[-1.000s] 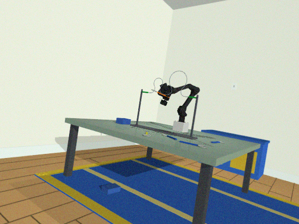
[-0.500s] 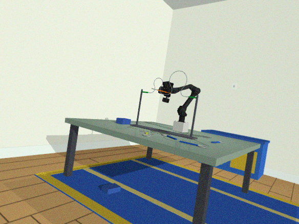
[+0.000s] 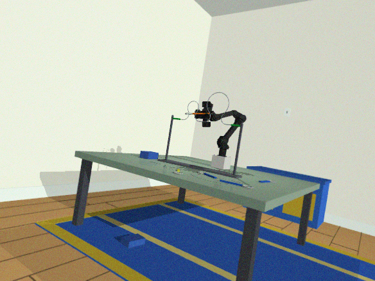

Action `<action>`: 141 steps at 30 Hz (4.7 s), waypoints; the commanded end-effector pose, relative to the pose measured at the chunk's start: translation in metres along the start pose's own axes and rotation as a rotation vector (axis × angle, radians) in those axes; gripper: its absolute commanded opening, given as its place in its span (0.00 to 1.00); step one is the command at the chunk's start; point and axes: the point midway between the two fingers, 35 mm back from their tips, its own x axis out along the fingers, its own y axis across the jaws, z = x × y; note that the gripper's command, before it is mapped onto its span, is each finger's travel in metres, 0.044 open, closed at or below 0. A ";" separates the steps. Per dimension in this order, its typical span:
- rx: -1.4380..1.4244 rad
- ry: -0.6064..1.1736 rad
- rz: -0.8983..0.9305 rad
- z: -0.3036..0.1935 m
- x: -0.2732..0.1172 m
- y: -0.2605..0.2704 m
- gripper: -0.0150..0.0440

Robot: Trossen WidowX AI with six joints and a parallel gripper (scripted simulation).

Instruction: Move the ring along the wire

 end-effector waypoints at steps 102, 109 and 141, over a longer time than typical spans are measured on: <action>-0.963 -0.018 -0.650 0.039 -0.032 -0.019 0.00; -1.096 -0.034 -0.729 0.047 -0.036 -0.023 0.00; -1.711 -0.111 -1.086 0.088 -0.059 -0.022 0.00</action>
